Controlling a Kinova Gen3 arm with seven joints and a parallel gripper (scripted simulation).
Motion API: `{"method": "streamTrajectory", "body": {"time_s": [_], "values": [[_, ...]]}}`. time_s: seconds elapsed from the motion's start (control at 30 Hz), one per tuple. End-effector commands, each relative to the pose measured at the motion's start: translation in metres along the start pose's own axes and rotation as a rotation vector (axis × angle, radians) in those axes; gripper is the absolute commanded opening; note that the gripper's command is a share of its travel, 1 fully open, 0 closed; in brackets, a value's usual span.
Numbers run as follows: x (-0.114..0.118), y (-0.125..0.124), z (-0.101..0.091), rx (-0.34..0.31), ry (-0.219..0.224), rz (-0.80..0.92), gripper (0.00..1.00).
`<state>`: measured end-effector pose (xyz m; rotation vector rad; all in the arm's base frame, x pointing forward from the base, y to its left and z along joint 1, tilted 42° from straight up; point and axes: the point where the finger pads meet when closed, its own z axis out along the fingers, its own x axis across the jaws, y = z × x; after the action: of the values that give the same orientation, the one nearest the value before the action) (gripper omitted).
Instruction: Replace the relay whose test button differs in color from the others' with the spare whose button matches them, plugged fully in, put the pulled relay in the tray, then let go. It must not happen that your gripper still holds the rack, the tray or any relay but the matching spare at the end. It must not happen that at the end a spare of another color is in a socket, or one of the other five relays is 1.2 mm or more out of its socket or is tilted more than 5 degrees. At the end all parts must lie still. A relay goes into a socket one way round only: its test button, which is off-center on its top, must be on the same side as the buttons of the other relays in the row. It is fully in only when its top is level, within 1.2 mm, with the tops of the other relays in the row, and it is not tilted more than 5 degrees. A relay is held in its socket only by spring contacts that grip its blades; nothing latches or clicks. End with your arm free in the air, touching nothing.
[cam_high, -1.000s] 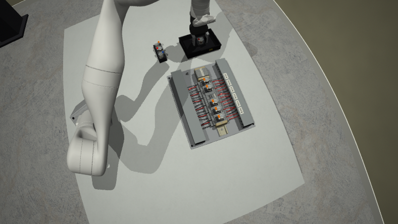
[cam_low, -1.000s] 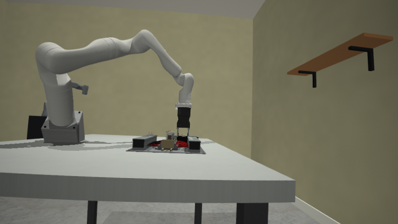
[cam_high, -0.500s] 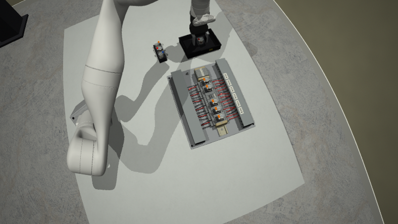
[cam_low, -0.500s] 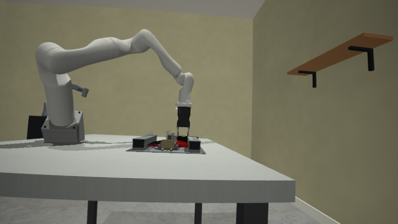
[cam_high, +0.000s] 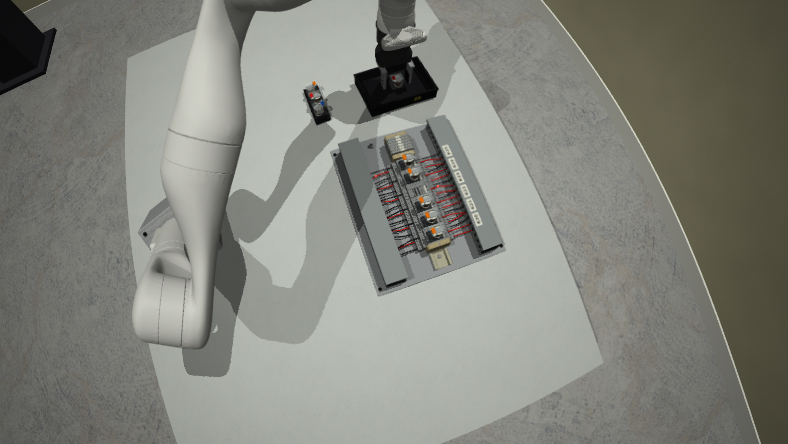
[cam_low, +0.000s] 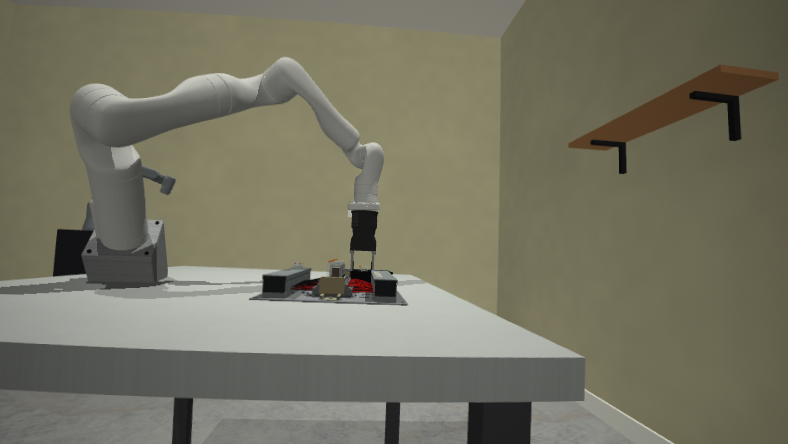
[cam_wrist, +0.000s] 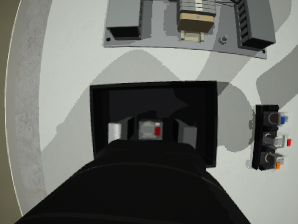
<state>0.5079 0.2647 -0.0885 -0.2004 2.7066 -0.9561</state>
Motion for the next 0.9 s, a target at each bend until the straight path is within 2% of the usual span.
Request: {"method": "streamTrajectory", "body": {"time_s": [0.0,0.87], "values": [[-0.0007,0.0009,-0.0021,-0.003,-0.003,0.000,1.00],[-0.0006,0.0007,-0.0077,-0.002,-0.002,0.000,1.00]]}}
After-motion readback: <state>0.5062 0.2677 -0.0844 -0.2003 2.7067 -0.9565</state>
